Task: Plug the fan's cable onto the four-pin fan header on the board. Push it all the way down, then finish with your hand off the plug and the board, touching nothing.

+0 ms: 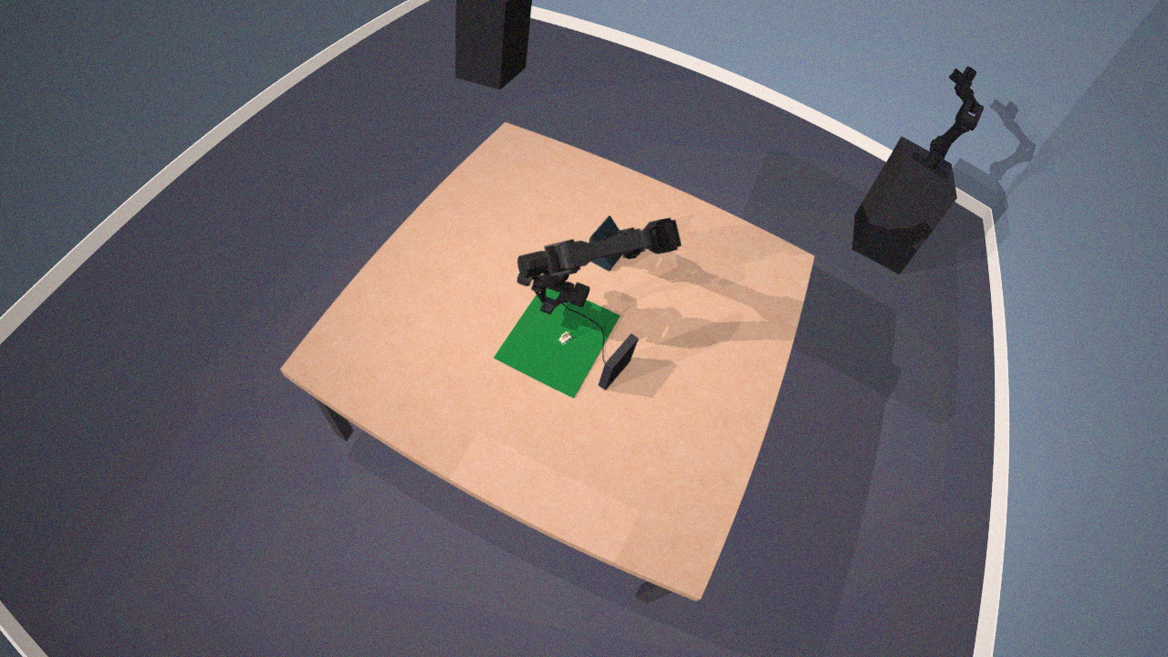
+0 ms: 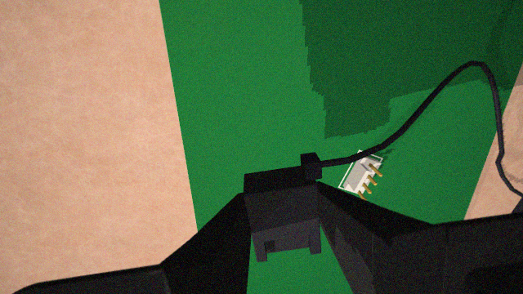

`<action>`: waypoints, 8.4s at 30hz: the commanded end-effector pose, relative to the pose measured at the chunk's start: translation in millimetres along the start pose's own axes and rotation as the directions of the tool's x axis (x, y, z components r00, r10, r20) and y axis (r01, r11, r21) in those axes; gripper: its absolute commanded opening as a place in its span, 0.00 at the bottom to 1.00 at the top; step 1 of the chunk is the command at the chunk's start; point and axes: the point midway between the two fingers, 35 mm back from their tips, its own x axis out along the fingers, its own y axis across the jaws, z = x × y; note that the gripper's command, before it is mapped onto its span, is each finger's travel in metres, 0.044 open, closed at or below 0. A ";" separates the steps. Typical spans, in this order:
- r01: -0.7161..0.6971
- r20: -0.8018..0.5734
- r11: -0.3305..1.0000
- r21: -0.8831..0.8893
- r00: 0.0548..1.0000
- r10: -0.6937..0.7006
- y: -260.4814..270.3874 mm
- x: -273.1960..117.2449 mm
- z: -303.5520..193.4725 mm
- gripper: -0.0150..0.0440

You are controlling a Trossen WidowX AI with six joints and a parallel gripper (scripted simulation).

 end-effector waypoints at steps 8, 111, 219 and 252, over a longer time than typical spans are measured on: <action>0.009 0.017 0.922 -0.388 1.000 -0.002 0.2 -1.2 2.1 0.25; 0.421 0.190 -0.228 -0.878 0.744 0.641 -2.7 42.3 32.9 0.25; 0.069 -0.299 -0.326 -0.943 0.258 0.919 -34.6 43.1 23.3 0.25; 0.072 -0.297 -0.327 -0.942 0.267 0.917 -33.6 69.2 26.8 0.25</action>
